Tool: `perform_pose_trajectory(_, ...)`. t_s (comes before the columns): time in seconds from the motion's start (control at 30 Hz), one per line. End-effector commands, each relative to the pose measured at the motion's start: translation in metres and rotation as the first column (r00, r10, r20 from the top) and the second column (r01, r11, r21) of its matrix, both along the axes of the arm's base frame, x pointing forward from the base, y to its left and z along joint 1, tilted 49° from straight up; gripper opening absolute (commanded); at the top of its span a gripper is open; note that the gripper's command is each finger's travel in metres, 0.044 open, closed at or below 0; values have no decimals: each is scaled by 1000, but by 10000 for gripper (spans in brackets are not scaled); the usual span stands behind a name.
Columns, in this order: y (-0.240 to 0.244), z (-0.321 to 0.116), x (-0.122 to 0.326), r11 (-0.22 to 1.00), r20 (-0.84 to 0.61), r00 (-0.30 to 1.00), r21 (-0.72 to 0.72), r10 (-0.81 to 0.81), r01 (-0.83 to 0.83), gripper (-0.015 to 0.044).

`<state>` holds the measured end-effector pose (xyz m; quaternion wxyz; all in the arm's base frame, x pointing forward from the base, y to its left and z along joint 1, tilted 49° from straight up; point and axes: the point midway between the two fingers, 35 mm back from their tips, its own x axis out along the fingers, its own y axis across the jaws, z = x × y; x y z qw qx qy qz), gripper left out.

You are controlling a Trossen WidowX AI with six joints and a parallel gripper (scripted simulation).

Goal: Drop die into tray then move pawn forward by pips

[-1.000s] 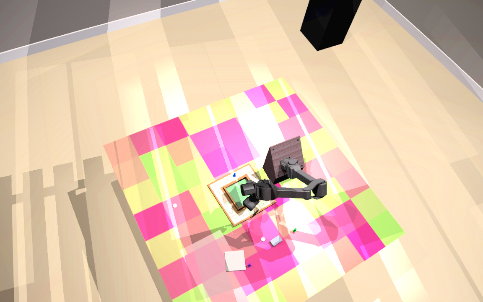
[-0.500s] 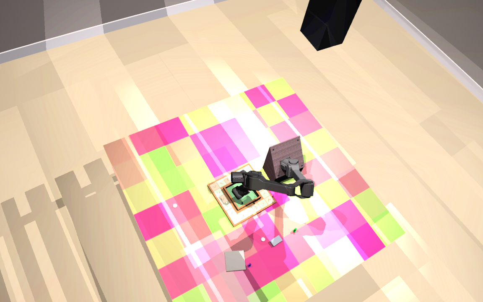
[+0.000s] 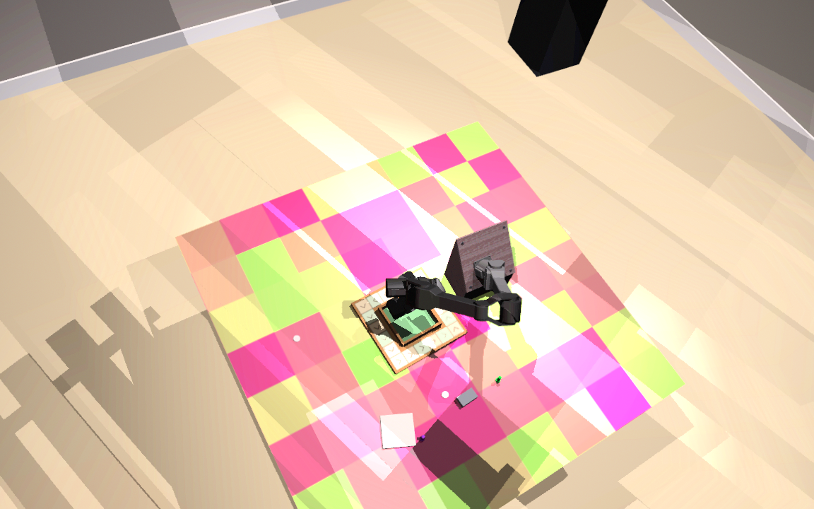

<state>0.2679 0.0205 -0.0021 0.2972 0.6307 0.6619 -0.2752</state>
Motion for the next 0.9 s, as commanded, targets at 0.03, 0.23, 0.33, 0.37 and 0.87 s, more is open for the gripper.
perform_pose_trajectory(0.03,2,-1,-3,988,-22,999,-154,23,-26,0)
perform_pose_trajectory(0.23,4,-6,-7,938,-33,999,-345,24,-34,0)
perform_pose_trajectory(0.33,4,-7,-8,900,-22,1000,-434,15,-23,0)
perform_pose_trajectory(0.37,4,-7,-8,886,-15,1000,-463,11,-17,0)
perform_pose_trajectory(0.87,-1,19,0,743,92,995,-663,-34,87,0)
